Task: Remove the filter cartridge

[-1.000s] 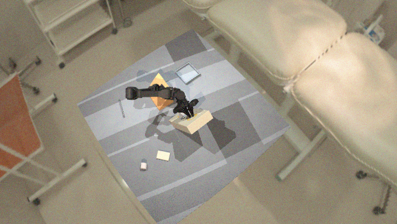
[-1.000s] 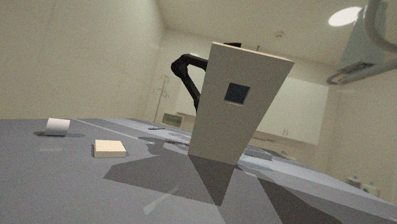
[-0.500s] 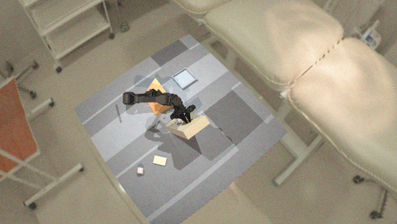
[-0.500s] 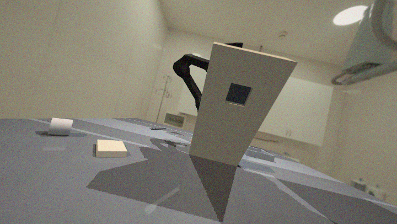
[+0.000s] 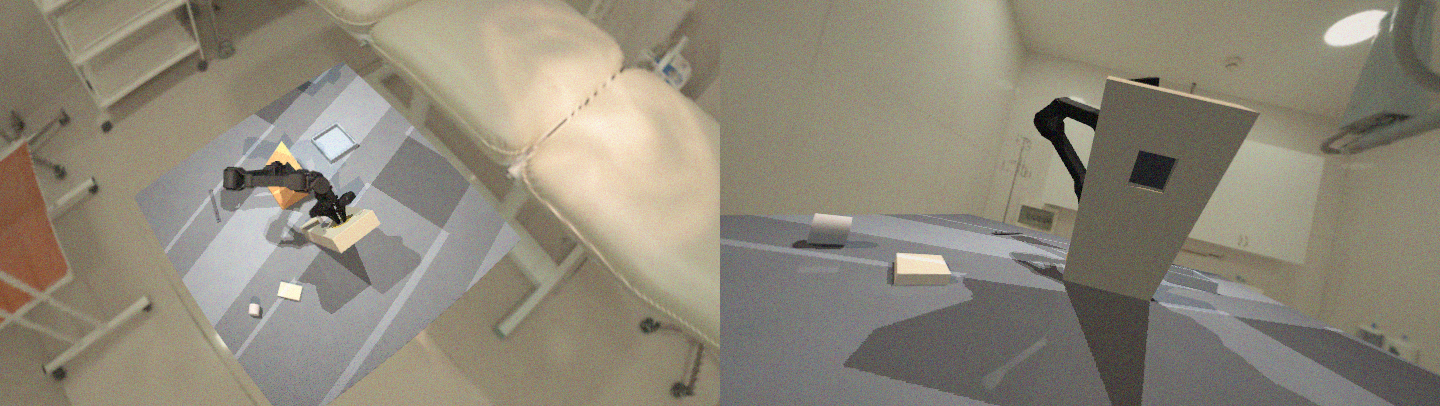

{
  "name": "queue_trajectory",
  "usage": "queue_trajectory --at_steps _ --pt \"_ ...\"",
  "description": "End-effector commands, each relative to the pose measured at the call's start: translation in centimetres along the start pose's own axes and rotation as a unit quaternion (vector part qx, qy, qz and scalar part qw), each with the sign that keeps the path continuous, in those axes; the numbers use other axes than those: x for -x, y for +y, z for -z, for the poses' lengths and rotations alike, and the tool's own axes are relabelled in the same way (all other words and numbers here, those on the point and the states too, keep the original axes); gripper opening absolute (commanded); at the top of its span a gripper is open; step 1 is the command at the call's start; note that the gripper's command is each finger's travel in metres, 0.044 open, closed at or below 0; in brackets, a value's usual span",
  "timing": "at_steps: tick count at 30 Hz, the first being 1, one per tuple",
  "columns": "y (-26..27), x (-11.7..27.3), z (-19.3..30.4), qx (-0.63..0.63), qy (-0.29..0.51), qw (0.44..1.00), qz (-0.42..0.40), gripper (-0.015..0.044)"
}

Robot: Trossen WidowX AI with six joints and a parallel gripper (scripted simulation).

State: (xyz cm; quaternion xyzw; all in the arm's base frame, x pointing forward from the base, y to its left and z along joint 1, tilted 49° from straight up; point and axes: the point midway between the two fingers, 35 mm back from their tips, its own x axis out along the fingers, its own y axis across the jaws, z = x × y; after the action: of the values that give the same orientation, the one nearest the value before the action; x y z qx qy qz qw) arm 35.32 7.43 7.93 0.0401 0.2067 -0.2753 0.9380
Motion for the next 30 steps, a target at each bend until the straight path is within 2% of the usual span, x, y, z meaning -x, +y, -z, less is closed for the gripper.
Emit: queue_trajectory --at_steps 1,18,27,29,30 --pt "-0.01 -0.37 0.13 0.002 0.004 1.0 -0.001 0.0109" --pt "-0.02 -0.79 0.12 0.002 0.004 1.0 -0.001 0.0109" --pt "0.09 -0.15 0.04 0.004 -0.002 1.0 -0.002 0.0049" --pt "0.09 -0.15 0.04 0.004 -0.002 1.0 -0.002 0.0" --pt "0.09 -0.15 0.04 0.004 -0.002 1.0 -0.002 0.0"
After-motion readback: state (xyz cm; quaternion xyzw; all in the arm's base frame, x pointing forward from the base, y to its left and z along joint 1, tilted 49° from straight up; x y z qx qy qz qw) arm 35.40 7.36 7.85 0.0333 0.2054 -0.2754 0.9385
